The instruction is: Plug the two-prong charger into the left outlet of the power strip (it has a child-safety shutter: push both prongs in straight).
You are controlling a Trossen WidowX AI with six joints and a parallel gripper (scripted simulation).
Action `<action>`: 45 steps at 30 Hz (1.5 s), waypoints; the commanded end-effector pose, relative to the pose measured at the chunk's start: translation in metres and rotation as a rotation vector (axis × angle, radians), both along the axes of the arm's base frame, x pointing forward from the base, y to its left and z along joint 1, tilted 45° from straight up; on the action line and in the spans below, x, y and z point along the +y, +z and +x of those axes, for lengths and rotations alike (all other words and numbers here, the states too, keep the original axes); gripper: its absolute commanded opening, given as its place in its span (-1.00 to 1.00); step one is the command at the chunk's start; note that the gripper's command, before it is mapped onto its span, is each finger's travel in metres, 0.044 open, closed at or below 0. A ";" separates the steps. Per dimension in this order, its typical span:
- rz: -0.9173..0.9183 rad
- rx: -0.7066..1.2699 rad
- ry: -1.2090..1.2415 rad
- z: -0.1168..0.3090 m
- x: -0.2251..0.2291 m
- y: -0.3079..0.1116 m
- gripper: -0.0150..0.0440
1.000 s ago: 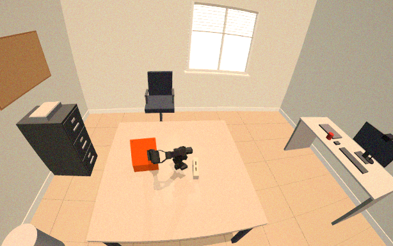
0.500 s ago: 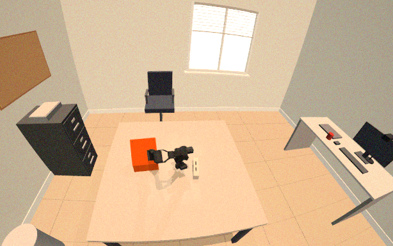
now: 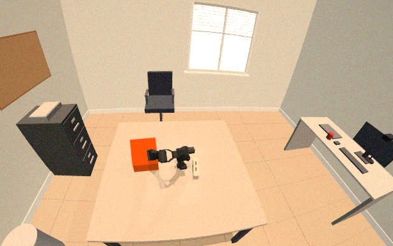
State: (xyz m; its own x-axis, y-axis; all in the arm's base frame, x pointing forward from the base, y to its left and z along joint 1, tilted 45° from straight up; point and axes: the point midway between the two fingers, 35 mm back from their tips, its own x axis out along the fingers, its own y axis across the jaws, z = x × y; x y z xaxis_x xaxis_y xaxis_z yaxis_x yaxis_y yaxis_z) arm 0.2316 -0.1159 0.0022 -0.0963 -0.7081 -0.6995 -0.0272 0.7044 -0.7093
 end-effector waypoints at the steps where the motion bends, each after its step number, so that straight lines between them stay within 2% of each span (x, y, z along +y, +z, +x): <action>1: 0.001 -0.059 -0.050 0.007 0.000 -0.007 -0.49; 11: -0.002 -0.157 -0.148 0.016 -0.002 -0.022 -0.49; 45: -0.004 -0.188 -0.178 0.052 -0.010 -0.020 -0.49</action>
State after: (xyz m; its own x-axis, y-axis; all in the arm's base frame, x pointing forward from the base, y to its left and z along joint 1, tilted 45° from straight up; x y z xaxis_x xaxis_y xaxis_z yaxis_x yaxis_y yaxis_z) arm 0.2765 -0.1247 -0.0185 -0.0911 -0.6969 -0.7113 0.2167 0.6833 -0.6972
